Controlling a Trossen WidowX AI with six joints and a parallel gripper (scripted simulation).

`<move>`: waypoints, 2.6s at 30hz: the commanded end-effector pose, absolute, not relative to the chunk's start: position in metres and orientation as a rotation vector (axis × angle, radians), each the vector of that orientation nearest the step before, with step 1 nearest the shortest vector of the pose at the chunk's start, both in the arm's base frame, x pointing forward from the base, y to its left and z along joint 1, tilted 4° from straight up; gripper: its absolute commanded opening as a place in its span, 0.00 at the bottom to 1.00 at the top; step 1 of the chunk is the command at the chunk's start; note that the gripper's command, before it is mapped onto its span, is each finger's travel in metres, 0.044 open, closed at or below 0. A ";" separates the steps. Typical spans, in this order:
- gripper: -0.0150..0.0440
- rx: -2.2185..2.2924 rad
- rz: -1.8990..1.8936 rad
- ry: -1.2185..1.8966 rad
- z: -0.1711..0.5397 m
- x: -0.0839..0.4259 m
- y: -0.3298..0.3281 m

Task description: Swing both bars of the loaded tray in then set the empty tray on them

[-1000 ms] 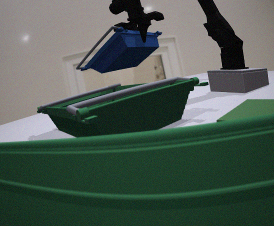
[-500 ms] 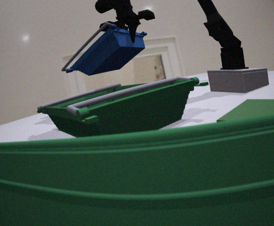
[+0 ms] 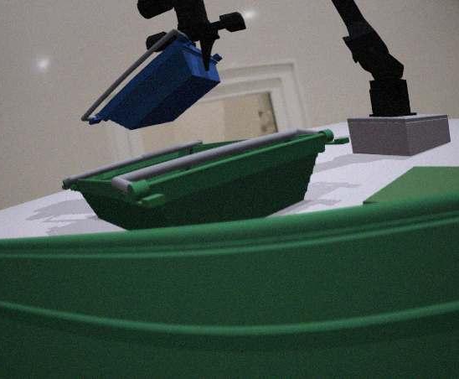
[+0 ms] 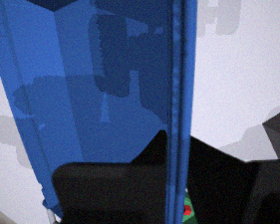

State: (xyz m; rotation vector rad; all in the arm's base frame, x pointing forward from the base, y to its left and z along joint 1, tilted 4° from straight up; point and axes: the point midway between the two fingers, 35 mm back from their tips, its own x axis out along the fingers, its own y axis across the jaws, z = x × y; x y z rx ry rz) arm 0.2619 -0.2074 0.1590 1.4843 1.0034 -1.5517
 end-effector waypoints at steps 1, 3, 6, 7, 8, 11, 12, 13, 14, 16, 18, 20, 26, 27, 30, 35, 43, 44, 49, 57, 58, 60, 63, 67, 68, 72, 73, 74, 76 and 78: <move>0.25 1.462 -1.499 1.015 0.163 0.273 -0.197; 0.25 1.446 -1.480 1.031 0.163 0.278 -0.190; 0.25 1.421 -1.453 1.054 0.163 0.285 -0.180; 0.25 1.412 -1.443 1.061 0.163 0.287 -0.176; 0.25 1.404 -1.434 1.069 0.163 0.289 -0.173; 0.25 1.379 -1.406 1.091 0.163 0.295 -0.162; 0.25 1.370 -1.396 1.098 0.163 0.297 -0.158; 0.25 1.362 -1.387 1.106 0.163 0.299 -0.155; 0.25 1.353 -1.377 1.113 0.163 0.301 -0.151; 0.25 1.336 -1.359 1.127 0.163 0.304 -0.143; 0.25 1.319 -1.340 1.141 0.162 0.308 -0.136; 0.25 1.302 -1.321 1.155 0.162 0.311 -0.128; 0.25 1.250 -1.264 1.195 0.162 0.320 -0.105; 0.25 1.241 -1.254 1.202 0.162 0.321 -0.101; 0.25 1.215 -1.226 1.221 0.162 0.324 -0.089; 0.25 1.170 -1.178 1.253 0.162 0.329 -0.069; 0.25 1.099 -1.102 1.301 0.161 0.334 -0.037; 0.25 1.090 -1.092 1.306 0.161 0.335 -0.033; 0.25 1.045 -1.044 1.335 0.161 0.336 -0.012; 0.25 0.971 -0.967 1.377 0.160 0.335 0.021; 0.25 0.962 -0.957 1.382 0.160 0.335 0.025; 0.25 0.944 -0.938 1.392 0.160 0.334 0.033; 0.25 0.922 -0.915 1.404 0.160 0.333 0.043; 0.25 0.920 -0.914 1.405 0.160 0.333 0.043; 0.25 0.920 -0.914 1.405 0.160 0.333 0.043; 0.25 0.920 -0.914 1.405 0.160 0.333 0.043; 0.25 0.920 -0.914 1.405 0.160 0.333 0.043; 0.25 0.920 -0.914 1.405 0.160 0.333 0.043; 0.25 0.920 -0.914 1.405 0.160 0.333 0.043; 0.25 0.920 -0.914 1.405 0.160 0.333 0.043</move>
